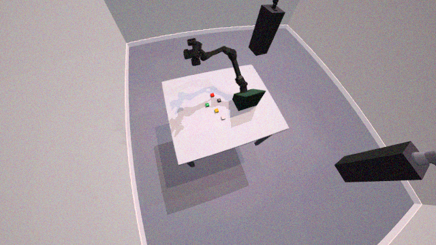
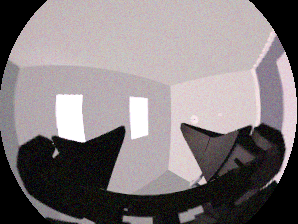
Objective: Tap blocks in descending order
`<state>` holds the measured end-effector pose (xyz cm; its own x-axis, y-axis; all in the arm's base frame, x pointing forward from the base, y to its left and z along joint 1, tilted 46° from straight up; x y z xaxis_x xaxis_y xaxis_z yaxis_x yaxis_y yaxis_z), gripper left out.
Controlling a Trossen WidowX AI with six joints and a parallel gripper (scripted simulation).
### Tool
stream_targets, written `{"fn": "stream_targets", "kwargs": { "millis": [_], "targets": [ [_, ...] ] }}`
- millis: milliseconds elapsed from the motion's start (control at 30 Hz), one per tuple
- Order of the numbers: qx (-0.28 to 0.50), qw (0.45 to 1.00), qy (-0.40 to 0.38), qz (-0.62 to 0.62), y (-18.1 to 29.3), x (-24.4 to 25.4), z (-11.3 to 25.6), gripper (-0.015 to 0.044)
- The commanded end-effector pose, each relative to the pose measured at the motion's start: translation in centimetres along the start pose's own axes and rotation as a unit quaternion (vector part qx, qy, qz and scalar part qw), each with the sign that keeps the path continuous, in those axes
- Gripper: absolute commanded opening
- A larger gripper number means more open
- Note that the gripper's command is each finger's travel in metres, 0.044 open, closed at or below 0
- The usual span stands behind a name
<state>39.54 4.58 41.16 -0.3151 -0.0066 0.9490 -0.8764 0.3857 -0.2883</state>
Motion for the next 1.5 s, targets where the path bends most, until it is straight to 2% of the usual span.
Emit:
{"fn": "stream_targets", "kwargs": {
  "millis": [0,67,167,200,367,500,633,767,933,1100,1467],
  "targets": [
    [-0.008,1.000,0.003,-0.001,-0.1,-0.2,0.0,0.0400],
    [-0.071,0.997,0.034,-0.011,-0.4,-1.9,0.0,0.0400],
    [-0.187,0.970,0.155,-0.020,-0.4,-6.3,0.6,0.0400],
    [-0.203,0.962,0.183,-0.019,-0.3,-7.2,0.9,0.0400],
    [-0.248,0.909,0.335,-0.011,1.0,-11.0,2.3,0.0400],
    [-0.243,0.845,0.475,0.004,2.9,-13.8,4.0,0.0400],
    [-0.199,0.766,0.611,0.025,5.2,-15.9,6.0,0.0400],
    [-0.112,0.666,0.736,0.049,7.9,-17.3,8.3,0.0400],
    [0.057,0.508,0.855,0.083,11.5,-17.6,11.3,0.0400],
    [0.269,0.327,0.899,0.111,14.7,-16.6,14.0,0.0400],
    [0.280,0.318,0.899,0.113,14.8,-16.5,14.1,0.0400]
  ]
}}
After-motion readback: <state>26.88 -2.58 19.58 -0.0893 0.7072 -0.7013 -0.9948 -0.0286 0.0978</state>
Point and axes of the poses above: the point midway between the two fingers, 35 mm back from their tips, its own z axis back along the fingers, its own x axis across the jaws, y = z × x, the point moved 9 cm from there along z, back along the fingers, and after that the axes turned 14 degrees about z, right-handed, at the moved point
